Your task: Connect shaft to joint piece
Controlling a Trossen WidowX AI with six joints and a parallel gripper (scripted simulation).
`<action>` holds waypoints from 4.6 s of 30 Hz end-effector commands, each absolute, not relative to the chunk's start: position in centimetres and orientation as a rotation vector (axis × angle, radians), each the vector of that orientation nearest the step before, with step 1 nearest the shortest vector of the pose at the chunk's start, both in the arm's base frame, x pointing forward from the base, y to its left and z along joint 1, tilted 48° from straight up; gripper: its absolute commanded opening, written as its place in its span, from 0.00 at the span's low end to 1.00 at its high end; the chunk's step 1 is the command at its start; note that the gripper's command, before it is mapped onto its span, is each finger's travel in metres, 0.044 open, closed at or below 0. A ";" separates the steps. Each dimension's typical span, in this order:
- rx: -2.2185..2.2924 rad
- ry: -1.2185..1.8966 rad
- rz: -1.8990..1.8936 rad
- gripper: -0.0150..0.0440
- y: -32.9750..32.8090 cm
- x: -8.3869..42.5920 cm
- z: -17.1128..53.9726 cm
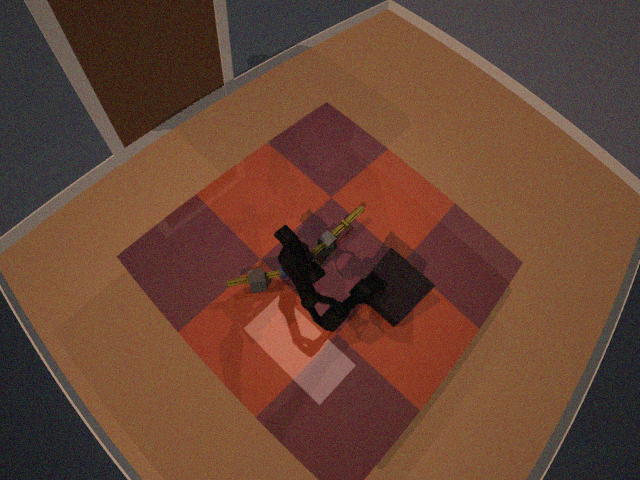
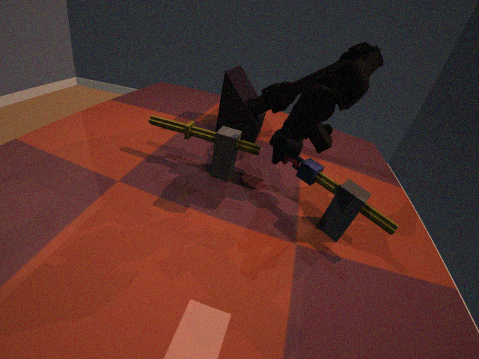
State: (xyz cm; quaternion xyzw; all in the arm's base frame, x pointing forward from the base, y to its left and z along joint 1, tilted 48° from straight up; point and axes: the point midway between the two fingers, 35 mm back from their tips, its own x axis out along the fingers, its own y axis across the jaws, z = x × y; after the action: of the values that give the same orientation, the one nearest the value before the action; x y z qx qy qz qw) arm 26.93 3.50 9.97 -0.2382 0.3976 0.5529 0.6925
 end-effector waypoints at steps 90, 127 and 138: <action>-0.345 0.476 1.346 0.25 4.4 27.6 8.2; -0.312 0.425 1.361 0.34 4.6 27.7 8.1; -0.312 0.425 1.361 0.73 4.6 27.7 8.1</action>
State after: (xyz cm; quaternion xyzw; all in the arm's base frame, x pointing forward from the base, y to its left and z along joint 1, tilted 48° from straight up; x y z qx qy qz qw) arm 27.67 4.61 8.08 -0.1423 0.1940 0.6218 0.7453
